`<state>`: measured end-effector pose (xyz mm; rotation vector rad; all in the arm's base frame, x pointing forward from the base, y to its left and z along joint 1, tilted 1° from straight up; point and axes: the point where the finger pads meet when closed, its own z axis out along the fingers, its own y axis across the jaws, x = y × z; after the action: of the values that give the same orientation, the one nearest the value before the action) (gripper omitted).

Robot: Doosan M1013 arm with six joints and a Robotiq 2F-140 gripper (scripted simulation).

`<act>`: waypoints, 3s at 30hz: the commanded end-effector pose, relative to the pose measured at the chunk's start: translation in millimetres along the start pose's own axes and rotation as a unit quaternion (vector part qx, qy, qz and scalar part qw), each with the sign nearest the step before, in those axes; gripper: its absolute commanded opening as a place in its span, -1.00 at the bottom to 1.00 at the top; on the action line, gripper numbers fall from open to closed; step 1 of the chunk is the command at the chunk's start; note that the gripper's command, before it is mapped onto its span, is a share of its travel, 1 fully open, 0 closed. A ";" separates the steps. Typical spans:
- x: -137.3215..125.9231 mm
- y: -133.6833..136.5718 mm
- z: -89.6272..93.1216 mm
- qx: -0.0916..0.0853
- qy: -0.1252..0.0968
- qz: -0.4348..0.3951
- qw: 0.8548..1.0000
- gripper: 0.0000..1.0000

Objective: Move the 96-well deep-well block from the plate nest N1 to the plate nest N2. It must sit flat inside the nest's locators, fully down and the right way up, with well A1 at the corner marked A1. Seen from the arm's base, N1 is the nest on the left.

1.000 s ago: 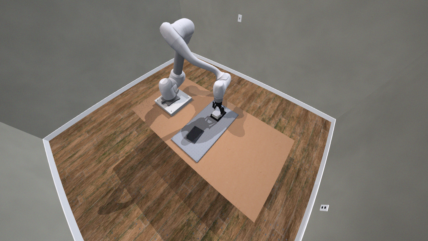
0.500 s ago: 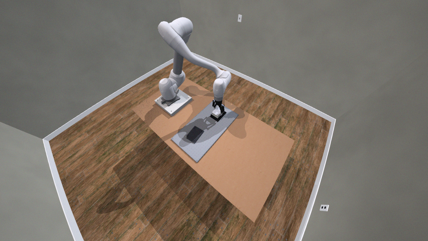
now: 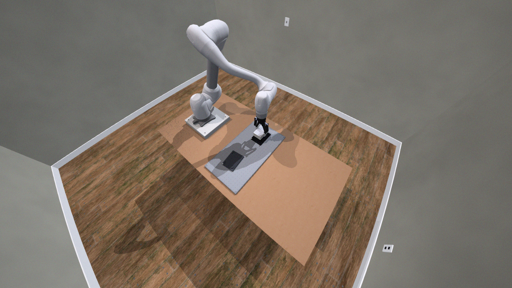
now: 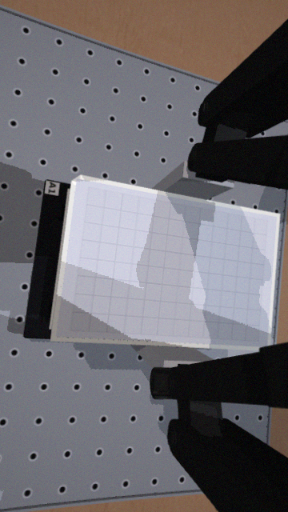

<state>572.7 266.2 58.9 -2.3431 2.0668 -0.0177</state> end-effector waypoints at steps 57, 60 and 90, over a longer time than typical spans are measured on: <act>73.0 6.6 -25.4 0.000 0.000 -0.055 0.998 -1.00; 83.0 7.4 -25.4 0.000 0.000 -0.055 0.998 -1.00; 169.3 15.2 -25.4 0.000 0.000 -0.055 0.998 -1.00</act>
<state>578.0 104.1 83.4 -2.4533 1.9360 -0.0193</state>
